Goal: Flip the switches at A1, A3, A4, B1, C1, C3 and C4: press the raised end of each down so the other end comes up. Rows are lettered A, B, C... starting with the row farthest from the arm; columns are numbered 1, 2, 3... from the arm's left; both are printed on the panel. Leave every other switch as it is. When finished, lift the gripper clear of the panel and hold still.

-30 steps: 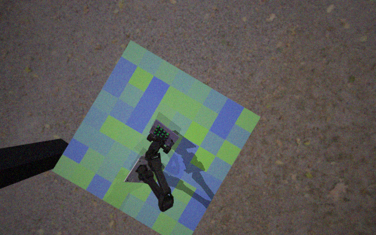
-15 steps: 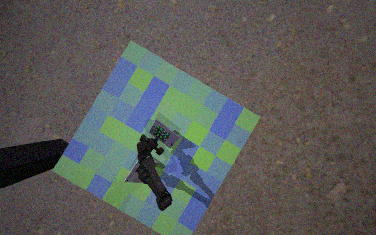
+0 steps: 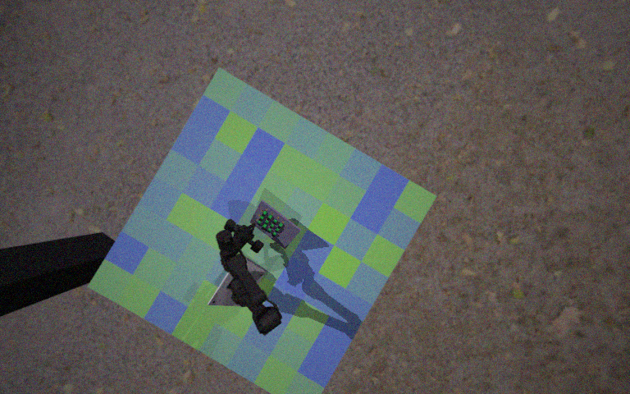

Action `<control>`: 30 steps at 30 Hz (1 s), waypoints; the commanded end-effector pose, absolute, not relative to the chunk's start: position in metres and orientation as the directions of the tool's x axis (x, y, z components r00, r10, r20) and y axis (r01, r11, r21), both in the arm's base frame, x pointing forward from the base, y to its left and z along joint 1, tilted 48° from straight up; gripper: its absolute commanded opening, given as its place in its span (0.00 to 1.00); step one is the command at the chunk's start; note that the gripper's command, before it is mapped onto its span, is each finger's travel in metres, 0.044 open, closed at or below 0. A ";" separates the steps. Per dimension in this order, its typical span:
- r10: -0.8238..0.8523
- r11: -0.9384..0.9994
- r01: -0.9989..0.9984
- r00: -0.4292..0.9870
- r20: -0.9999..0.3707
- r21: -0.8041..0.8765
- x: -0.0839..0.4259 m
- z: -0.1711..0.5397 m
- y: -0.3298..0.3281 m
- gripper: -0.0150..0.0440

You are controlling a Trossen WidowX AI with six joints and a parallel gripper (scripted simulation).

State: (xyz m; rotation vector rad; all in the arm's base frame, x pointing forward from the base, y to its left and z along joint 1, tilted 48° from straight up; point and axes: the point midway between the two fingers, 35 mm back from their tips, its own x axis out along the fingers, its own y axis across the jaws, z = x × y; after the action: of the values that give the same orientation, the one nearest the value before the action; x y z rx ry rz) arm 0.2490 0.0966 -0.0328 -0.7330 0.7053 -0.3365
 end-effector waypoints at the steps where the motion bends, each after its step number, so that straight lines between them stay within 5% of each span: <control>1: -0.522 0.682 0.037 0.725 -0.450 -0.731 0.254 -0.041 0.081 0.25; 30: -0.522 0.681 0.037 0.725 -0.449 -0.732 0.271 -0.052 0.068 0.25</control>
State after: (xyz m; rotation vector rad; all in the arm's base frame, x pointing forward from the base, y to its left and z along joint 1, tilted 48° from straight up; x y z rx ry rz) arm 0.2710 0.0735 -0.0468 -0.7504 0.6861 -0.3484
